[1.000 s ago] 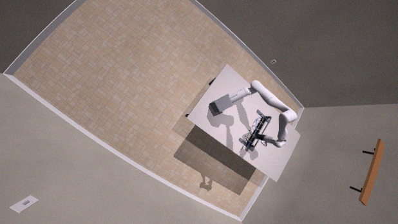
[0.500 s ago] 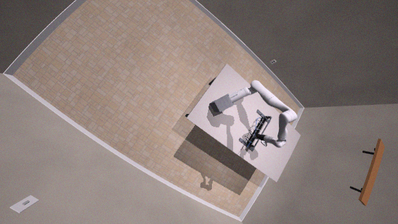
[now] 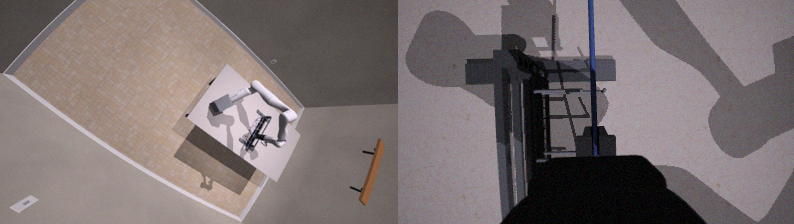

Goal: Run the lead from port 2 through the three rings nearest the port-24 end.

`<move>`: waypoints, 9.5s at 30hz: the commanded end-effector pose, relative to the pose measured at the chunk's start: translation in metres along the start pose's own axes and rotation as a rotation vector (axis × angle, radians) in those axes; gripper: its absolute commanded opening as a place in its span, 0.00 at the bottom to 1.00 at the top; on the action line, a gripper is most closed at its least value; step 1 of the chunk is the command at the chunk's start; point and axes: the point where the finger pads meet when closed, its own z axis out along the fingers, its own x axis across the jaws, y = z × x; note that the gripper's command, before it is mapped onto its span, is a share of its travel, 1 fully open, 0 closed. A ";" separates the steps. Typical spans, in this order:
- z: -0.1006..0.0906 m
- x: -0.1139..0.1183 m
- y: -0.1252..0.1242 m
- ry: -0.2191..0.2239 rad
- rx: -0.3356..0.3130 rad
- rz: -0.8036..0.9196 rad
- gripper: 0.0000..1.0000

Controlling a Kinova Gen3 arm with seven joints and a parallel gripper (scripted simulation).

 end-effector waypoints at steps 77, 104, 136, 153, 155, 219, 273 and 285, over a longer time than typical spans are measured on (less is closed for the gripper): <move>0.091 -0.001 -0.006 -0.006 0.010 0.003 0.00; 0.094 -0.004 -0.006 -0.006 0.010 0.003 0.00; 0.094 -0.040 -0.006 -0.006 0.010 0.003 0.00; 0.094 -0.041 -0.006 -0.006 0.010 0.003 0.00; 0.094 -0.041 -0.006 -0.006 0.010 0.003 0.00; 0.060 -0.041 -0.005 -0.006 0.010 0.003 0.67; 0.014 -0.041 -0.005 -0.006 0.010 0.003 0.00; 0.014 -0.041 -0.005 -0.006 0.010 0.003 0.00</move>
